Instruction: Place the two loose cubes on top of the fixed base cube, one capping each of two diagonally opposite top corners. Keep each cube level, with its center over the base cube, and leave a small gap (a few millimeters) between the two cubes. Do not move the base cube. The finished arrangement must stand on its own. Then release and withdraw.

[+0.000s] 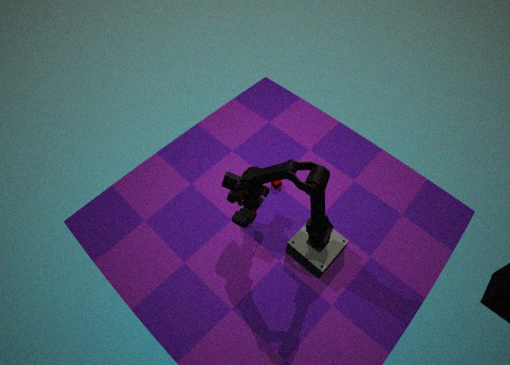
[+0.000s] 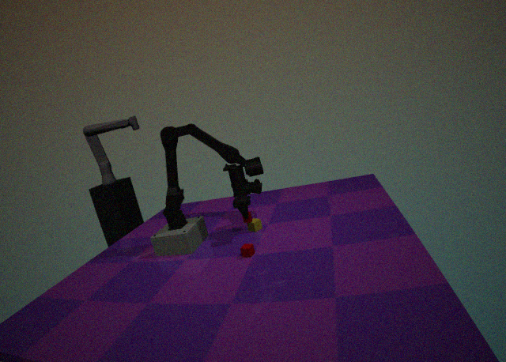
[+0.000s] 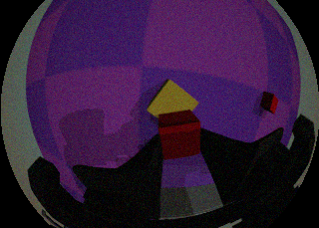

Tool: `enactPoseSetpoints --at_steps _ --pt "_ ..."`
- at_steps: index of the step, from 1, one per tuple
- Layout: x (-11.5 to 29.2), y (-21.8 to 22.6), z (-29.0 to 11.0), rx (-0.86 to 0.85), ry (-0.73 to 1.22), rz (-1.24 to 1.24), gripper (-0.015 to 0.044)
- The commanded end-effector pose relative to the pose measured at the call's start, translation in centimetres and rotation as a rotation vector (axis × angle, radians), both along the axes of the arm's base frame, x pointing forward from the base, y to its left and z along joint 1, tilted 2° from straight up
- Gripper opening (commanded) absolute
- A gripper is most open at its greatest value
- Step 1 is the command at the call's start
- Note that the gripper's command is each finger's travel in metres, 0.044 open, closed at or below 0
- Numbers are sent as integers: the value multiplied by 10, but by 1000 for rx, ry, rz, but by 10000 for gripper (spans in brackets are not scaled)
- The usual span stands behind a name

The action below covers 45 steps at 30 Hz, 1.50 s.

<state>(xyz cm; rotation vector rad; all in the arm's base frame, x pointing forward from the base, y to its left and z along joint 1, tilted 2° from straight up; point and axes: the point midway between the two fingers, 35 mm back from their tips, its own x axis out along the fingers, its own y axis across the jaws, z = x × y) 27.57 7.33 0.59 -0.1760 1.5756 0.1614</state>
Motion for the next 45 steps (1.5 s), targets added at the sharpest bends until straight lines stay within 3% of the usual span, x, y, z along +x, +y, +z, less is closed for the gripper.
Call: enactPoseSetpoints --at_steps 1,26,27,29,45 --pt "0 1 0 4 1 -3 205" --pt "1 0 30 0 0 0 205" --pt "1 -1 28 0 0 6 231" --pt "6 -8 29 0 0 51 265" --pt "42 -108 51 -3 4 599 265"
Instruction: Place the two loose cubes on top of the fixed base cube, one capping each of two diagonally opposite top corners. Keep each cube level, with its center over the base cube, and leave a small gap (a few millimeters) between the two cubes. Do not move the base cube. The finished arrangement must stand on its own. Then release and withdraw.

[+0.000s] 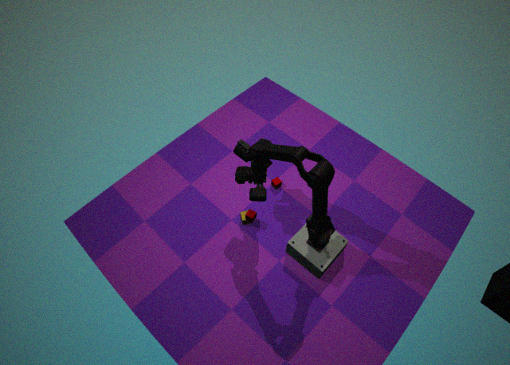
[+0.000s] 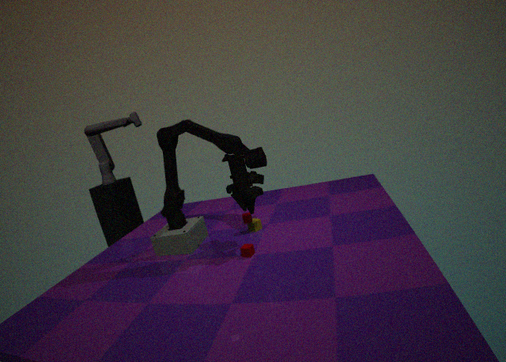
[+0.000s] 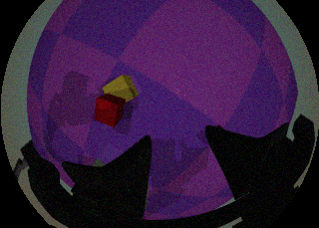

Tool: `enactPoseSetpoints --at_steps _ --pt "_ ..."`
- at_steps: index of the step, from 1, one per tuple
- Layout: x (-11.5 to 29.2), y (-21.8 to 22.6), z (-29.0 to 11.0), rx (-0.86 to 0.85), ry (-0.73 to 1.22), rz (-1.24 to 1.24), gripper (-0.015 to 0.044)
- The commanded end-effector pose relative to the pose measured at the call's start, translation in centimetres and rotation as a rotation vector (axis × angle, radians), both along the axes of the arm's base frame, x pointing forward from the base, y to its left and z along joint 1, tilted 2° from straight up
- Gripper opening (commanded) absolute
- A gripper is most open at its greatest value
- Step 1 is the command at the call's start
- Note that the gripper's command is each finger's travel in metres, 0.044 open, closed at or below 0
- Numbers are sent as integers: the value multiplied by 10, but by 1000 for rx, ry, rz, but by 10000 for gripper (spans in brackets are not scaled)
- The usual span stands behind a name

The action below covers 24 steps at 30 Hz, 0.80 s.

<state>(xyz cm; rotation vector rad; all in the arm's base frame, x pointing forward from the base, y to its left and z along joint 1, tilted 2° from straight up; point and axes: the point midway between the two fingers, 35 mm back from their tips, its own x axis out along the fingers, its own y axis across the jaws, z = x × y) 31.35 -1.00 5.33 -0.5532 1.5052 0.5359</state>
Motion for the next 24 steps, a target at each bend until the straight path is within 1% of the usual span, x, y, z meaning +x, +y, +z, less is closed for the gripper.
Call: enactPoseSetpoints --at_steps 1,14,24 --pt "6 -31 5 -7 8 152 265" --pt "4 -123 22 -13 19 591 265" --pt "3 -128 21 -13 20 614 265"
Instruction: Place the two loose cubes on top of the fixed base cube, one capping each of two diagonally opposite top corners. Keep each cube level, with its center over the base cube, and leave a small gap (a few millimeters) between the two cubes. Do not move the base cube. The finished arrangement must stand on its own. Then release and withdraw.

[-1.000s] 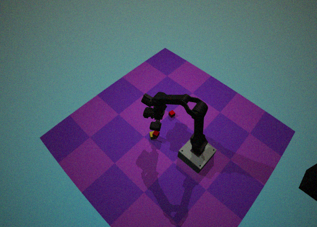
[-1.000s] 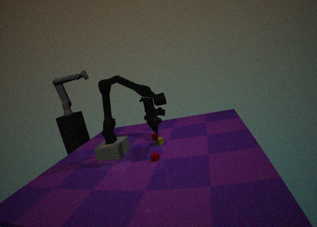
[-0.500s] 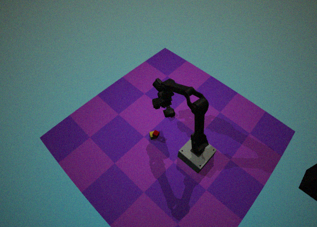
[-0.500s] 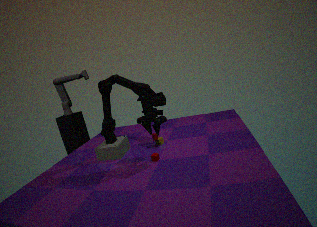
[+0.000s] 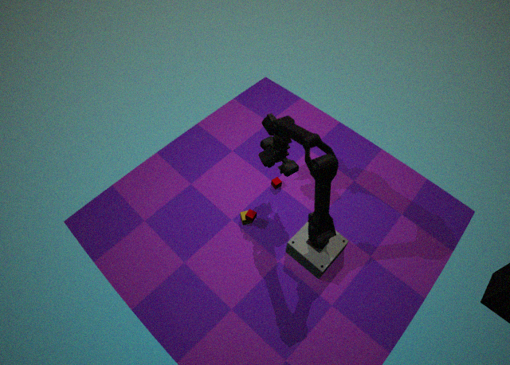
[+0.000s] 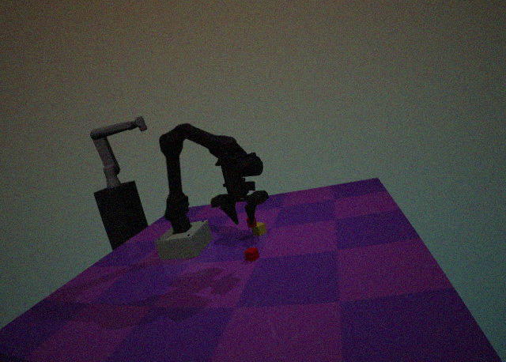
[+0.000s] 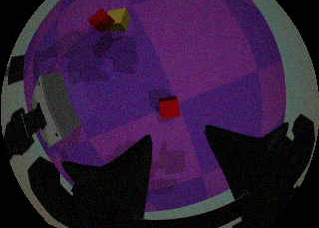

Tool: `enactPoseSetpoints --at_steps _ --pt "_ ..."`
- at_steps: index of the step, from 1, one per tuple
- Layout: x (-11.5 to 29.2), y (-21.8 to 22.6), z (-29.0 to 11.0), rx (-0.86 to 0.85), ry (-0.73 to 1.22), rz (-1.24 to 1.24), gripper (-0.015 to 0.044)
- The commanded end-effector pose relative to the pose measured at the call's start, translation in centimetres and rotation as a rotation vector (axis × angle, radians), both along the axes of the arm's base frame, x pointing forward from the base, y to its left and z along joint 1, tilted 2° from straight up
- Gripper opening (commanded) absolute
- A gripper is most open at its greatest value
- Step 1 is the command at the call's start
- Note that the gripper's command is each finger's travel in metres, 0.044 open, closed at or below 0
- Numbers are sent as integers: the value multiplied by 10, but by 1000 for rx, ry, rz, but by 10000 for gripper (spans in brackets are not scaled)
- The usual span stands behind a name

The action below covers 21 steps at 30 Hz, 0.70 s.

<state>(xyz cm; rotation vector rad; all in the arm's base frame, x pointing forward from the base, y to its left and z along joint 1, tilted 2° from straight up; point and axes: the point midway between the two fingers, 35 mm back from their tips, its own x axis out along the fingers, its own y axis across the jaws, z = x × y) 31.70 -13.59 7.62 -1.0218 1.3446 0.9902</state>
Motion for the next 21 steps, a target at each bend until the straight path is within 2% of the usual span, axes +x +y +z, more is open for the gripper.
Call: enactPoseSetpoints --at_steps 1,7,21 --pt "0 -2 -7 -2 6 14 265" --pt "-1 -4 -61 -2 6 14 265" --pt "-2 -4 -78 -2 7 14 265"
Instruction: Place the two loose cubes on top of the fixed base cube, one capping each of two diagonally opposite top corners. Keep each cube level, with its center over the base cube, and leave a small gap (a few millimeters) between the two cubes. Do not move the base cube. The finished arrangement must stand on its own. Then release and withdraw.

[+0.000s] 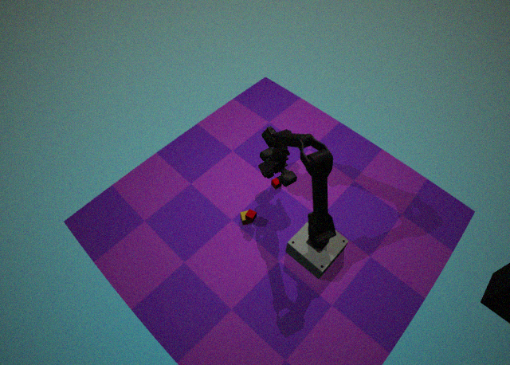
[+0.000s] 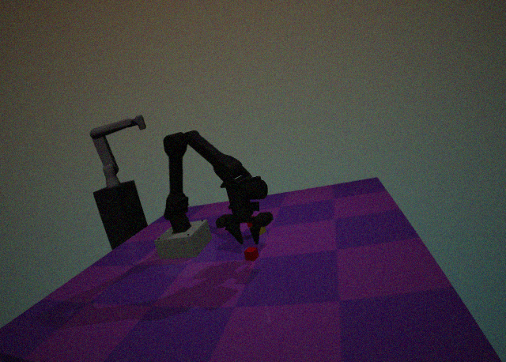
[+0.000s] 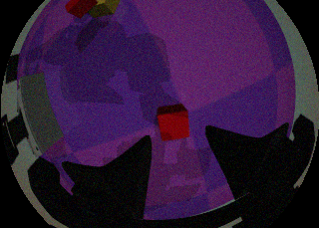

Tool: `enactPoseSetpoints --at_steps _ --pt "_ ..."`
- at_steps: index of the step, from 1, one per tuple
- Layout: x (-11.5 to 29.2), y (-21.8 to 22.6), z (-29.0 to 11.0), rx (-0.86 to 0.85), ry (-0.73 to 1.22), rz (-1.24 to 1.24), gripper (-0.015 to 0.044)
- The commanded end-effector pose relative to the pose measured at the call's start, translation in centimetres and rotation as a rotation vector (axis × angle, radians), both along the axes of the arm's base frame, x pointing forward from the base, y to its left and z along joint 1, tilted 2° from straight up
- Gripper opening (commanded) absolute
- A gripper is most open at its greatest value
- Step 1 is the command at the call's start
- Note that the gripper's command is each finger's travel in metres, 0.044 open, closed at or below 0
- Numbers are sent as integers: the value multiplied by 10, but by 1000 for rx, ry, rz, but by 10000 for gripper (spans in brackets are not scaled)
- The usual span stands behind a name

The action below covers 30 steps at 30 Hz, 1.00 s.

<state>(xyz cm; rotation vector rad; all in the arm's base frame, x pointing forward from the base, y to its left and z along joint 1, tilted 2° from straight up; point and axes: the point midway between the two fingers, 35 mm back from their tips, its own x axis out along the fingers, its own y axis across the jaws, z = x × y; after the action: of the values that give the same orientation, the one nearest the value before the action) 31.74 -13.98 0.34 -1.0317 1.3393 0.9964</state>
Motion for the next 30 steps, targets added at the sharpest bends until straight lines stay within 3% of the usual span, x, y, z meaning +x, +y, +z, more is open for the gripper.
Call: enactPoseSetpoints --at_steps 1,22,28,30 --pt "-2 0 -6 -1 9 3 265" --pt "-2 -1 -38 -1 9 3 265" --pt "-2 -1 -38 -1 9 3 107" --pt "-2 -1 -38 -1 9 3 105"
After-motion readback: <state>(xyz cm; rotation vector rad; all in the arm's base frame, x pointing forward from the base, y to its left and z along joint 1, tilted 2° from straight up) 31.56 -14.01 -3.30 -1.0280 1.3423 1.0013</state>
